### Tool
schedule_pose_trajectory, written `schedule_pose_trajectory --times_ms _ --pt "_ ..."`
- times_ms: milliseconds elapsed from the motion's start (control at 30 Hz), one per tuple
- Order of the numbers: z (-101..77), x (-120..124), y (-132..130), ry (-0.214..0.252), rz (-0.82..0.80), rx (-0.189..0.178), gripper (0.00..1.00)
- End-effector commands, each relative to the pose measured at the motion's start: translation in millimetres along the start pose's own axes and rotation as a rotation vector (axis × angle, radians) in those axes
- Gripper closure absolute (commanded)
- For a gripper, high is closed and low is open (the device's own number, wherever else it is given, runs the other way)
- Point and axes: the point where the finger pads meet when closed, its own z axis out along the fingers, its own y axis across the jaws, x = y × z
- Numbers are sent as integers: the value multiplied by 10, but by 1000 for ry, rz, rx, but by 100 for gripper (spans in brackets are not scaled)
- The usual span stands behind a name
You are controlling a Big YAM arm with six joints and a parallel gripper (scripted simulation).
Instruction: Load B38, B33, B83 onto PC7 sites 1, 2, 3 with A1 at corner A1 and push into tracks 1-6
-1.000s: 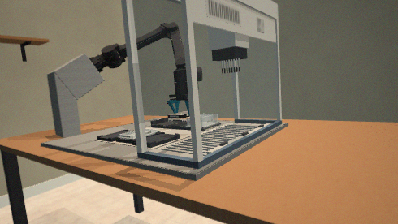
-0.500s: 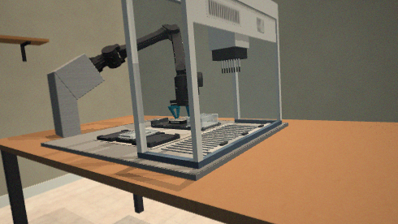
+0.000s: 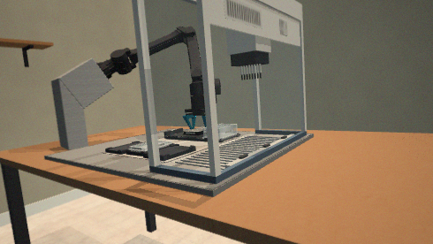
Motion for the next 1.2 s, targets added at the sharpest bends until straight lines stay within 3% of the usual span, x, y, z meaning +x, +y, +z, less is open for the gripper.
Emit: schedule_pose_trajectory --times_ms 0,33,67,333,1167 --pt "-66 -57 -82 -5 -5 18 100" --pt "-66 -58 -83 -5 -5 18 100" --pt "-25 -231 -96 -17 -28 19 100" --pt "17 -65 -96 -8 -4 16 100" --pt "71 -85 -89 -9 -9 13 100"
